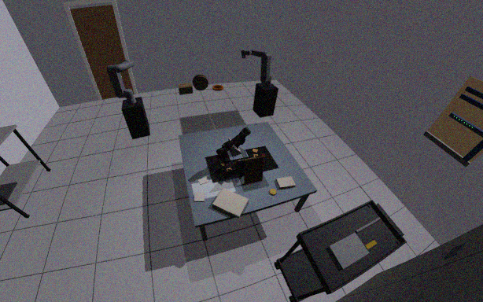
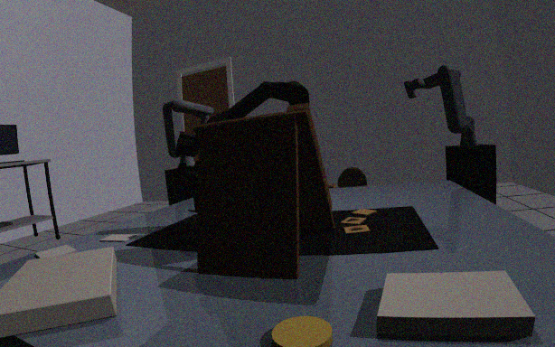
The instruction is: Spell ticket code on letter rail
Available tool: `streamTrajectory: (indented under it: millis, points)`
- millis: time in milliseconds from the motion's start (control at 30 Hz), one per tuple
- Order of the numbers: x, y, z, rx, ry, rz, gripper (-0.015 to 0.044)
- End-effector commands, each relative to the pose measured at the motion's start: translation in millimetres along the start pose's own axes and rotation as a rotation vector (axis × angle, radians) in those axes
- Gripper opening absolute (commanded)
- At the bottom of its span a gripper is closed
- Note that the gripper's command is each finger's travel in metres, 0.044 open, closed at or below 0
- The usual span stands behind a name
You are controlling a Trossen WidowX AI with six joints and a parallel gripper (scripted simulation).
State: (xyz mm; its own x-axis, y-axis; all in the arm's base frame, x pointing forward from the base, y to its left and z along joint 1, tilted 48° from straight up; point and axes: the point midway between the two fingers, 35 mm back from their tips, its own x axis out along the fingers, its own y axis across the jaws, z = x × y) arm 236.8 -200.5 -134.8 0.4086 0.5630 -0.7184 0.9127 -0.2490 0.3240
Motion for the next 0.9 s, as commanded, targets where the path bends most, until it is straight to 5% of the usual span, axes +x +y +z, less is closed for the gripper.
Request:
streamTrajectory:
  millis: [0,867]
  points:
    - [-3,8,1,-0.116,-0.018,0.056,0.0000]
    - [-38,61,-1,-0.895,-0.233,0.357,0.0000]
